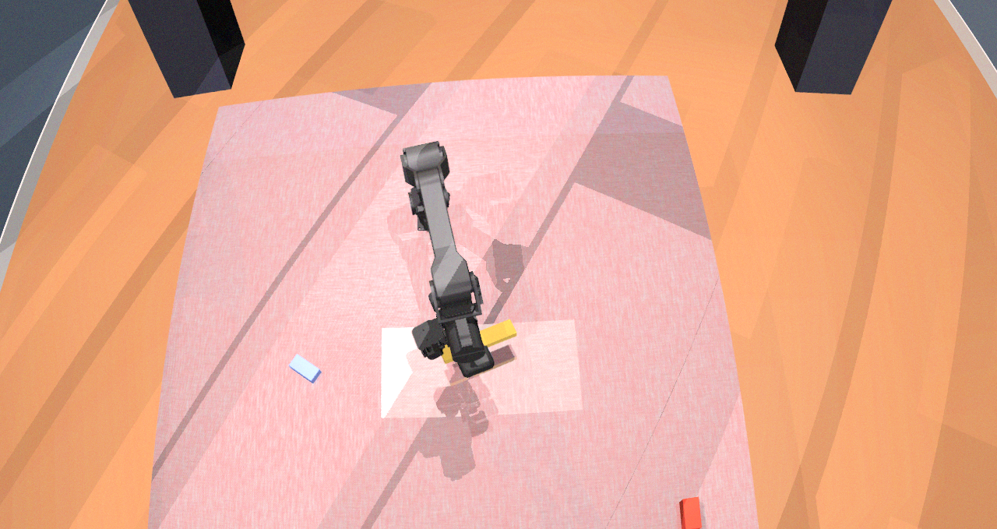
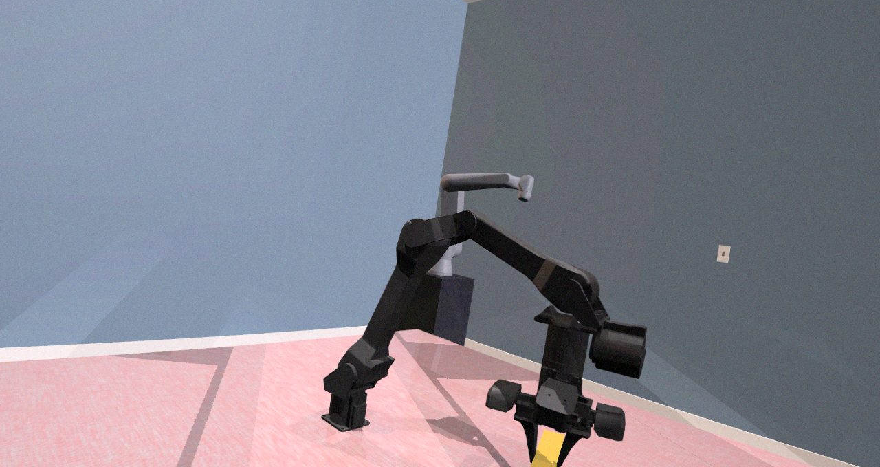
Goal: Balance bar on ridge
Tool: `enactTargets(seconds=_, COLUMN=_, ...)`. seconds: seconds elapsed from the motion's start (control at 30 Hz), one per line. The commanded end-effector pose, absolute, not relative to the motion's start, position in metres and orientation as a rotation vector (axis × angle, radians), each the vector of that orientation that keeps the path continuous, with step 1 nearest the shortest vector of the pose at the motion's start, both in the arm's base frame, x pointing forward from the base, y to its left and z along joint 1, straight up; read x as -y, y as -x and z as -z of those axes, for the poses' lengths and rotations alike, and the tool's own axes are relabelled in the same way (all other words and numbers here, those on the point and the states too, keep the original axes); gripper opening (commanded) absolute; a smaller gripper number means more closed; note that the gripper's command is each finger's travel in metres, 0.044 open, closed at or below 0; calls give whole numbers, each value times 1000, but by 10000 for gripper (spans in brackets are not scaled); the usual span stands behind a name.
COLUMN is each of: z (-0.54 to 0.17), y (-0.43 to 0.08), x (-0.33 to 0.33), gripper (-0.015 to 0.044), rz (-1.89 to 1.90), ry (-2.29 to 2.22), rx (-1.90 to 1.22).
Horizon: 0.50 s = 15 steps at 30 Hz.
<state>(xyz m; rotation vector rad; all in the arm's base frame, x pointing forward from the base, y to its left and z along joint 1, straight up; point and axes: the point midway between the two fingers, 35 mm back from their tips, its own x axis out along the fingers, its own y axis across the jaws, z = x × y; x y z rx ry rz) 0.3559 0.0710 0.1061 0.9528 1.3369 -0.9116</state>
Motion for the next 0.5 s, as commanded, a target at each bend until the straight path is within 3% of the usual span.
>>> enactTargets(seconds=0.0, z=-106, y=-355, x=-70, gripper=0, rz=918, ry=-953, rx=-1337)
enactTargets(seconds=0.47, z=-105, y=-355, x=-71, gripper=0, rz=918, ry=-953, rx=-1337)
